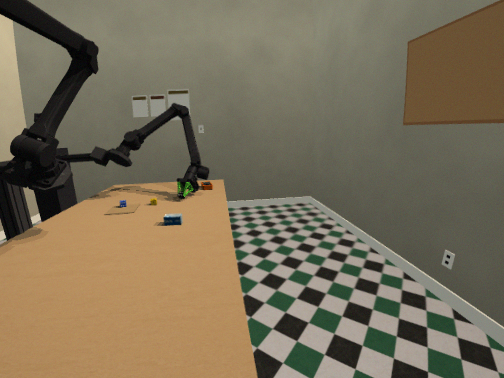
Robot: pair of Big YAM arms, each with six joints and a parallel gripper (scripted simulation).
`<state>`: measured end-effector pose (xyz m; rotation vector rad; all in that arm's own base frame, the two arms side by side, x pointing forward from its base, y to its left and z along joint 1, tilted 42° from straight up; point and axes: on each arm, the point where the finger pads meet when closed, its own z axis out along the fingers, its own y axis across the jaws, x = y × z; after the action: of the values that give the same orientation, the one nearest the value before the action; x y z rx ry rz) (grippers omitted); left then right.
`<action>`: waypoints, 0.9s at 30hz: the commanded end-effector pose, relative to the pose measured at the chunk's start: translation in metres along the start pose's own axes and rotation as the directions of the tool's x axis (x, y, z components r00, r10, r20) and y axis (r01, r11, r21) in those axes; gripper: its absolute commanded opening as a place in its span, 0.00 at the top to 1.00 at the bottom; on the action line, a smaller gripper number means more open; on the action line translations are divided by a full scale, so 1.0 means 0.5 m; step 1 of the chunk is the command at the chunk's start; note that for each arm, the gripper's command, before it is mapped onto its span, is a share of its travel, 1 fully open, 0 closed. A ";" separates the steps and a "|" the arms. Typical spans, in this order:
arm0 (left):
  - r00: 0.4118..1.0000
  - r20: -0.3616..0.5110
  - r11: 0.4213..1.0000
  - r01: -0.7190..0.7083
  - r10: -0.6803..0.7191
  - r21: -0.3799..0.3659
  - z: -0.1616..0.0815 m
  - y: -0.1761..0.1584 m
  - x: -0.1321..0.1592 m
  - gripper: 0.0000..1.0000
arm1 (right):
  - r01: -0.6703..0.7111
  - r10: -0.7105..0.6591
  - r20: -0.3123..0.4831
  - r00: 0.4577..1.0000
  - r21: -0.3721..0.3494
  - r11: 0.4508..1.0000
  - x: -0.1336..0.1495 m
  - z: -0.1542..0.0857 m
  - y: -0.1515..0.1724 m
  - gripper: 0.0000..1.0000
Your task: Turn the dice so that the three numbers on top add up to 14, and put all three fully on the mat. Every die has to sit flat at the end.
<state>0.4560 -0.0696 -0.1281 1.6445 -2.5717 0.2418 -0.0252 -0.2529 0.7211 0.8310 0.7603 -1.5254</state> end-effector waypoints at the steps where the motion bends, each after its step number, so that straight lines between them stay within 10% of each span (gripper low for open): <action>1: 1.000 0.000 1.000 -0.009 0.009 0.009 0.011 -0.003 -0.010 0.74 | -0.008 0.008 0.053 0.999 0.006 1.000 -0.044 -0.018 -0.006 0.00; 27: 1.000 0.002 1.000 -0.010 0.010 0.016 0.021 -0.010 -0.029 0.74 | -0.008 0.008 0.053 0.999 0.006 1.000 -0.044 -0.018 -0.006 0.00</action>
<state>0.4590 -0.0632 -0.1370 1.6448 -2.5705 0.2398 -0.0252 -0.2529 0.7211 0.8310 0.7603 -1.5254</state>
